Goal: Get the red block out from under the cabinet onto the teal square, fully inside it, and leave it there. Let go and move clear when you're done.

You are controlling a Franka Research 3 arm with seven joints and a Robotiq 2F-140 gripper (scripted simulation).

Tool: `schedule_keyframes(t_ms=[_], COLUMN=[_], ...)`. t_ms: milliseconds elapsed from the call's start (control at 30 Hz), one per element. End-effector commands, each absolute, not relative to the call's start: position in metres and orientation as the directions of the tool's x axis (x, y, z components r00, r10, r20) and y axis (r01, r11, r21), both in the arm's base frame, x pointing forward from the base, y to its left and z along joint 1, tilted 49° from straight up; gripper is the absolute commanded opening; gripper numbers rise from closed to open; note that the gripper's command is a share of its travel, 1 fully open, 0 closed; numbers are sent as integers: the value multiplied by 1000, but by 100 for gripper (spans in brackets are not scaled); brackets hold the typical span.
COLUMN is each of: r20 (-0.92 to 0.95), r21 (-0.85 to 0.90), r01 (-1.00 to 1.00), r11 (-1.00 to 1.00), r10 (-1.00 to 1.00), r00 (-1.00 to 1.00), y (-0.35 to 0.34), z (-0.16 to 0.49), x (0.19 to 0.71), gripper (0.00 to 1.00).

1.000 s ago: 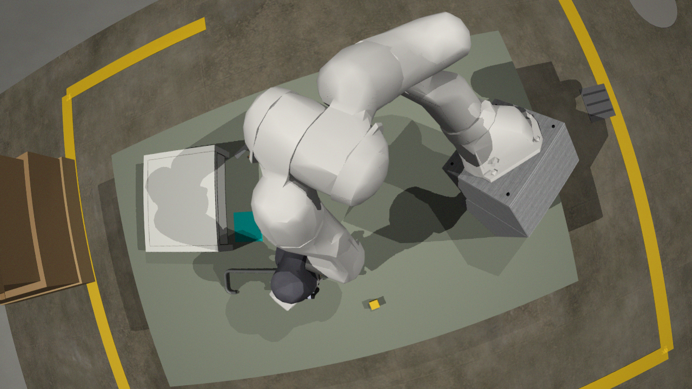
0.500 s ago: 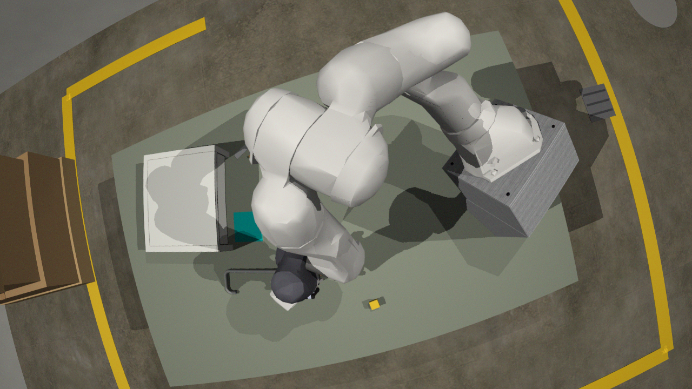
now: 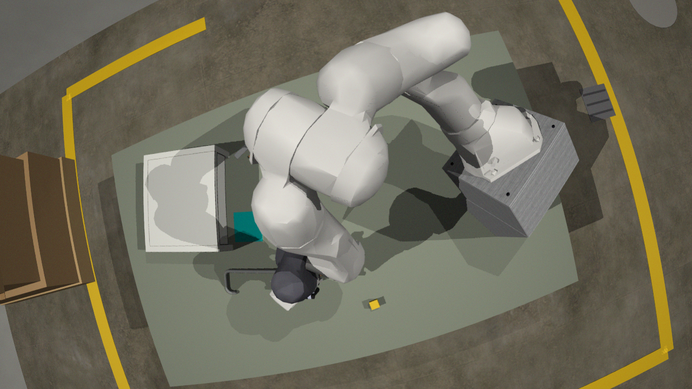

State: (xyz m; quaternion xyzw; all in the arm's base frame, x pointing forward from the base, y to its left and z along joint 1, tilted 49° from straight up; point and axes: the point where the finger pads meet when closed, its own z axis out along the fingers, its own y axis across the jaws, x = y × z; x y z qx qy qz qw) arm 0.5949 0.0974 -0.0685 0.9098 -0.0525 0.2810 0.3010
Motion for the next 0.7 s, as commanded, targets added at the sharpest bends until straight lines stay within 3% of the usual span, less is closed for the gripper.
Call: schedule_keyframes(t_ms=[0,500,533,667], r20=[544,544,544,544], r21=[515,515,515,515], r01=[-265,-265,-265,-265], r11=[-815,-815,-815,-815], r10=[72,72,72,72], r00=[836,836,836,836], y=[99,99,99,99], z=[-69,-69,-69,-69], x=[595,595,595,595], gripper=[34,34,0,0])
